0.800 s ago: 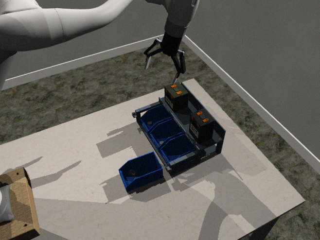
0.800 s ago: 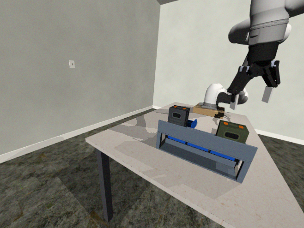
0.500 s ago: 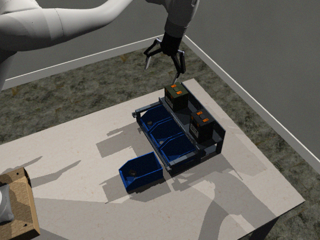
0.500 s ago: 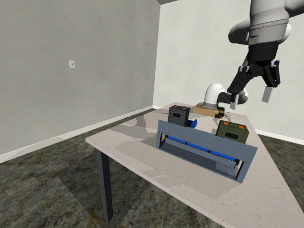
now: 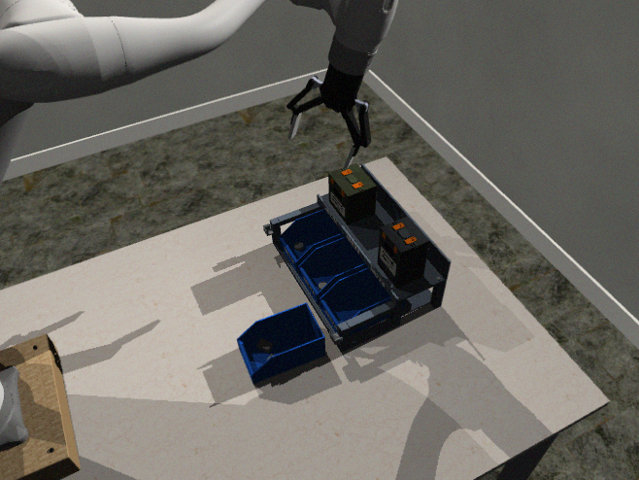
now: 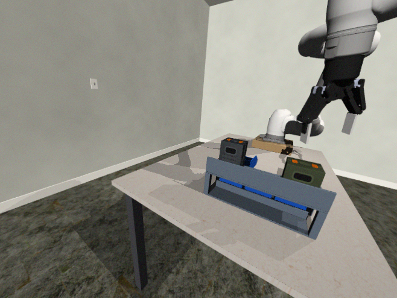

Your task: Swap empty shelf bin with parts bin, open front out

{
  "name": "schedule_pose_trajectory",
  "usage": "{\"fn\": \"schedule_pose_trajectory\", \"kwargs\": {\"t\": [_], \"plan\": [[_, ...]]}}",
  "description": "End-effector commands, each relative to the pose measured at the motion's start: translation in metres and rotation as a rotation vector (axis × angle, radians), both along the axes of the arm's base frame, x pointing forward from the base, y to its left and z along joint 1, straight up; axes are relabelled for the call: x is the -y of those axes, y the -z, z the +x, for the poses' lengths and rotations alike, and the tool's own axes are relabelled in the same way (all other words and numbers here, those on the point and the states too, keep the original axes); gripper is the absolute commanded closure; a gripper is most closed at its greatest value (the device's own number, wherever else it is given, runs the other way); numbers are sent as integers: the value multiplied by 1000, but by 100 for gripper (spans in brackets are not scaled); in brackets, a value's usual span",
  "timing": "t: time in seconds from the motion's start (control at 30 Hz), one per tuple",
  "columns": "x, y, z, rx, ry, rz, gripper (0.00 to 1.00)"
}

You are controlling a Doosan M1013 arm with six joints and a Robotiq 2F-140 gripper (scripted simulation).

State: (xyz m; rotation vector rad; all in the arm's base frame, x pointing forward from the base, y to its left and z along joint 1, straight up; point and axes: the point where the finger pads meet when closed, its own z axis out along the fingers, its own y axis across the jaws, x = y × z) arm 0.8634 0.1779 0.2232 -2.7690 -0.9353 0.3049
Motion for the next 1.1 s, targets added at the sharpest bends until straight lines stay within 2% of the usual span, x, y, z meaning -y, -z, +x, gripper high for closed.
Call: {"fn": "schedule_pose_trajectory", "kwargs": {"t": [0.0, 0.5, 1.07], "plan": [[0, 0, 0, 0, 1, 0, 0], [7, -6, -6, 7, 24, -9, 0], [33, -26, -27, 33, 108, -41, 0]]}}
